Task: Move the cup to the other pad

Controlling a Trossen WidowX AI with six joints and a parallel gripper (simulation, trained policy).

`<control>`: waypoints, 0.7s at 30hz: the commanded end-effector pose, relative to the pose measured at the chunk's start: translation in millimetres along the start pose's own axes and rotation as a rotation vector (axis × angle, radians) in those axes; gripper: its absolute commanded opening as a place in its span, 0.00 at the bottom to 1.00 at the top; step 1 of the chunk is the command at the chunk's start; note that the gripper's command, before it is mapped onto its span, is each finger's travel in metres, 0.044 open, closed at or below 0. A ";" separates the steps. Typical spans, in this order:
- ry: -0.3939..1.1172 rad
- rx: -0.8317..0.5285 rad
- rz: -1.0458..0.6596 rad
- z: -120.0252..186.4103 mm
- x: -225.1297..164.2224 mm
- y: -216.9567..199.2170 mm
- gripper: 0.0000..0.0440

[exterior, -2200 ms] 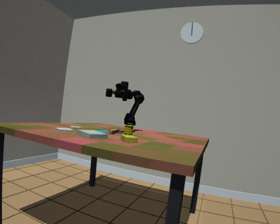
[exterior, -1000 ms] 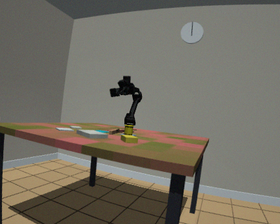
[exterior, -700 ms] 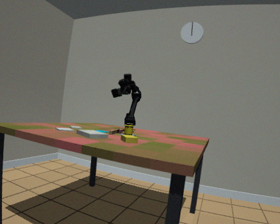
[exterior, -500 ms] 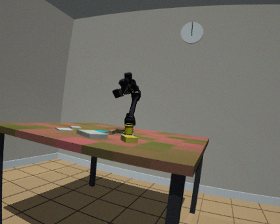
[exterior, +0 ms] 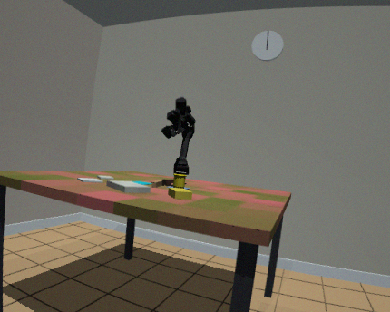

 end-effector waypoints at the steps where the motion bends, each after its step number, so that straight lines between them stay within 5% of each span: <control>1: 0.040 -0.014 -0.046 1.4 -3.9 4.5 0.33; 21: 0.253 -0.232 -0.259 -2.2 -36.2 3.0 0.31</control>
Point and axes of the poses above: the point midway between the two fingers, 35 mm back from their tips, its own z axis back along the fingers, its own y axis across the jaws, x = y × z, the point moved 1 cm from there along z, back along the fingers, and after that the axes turned 8 degrees about -z, right-handed, at the moved point
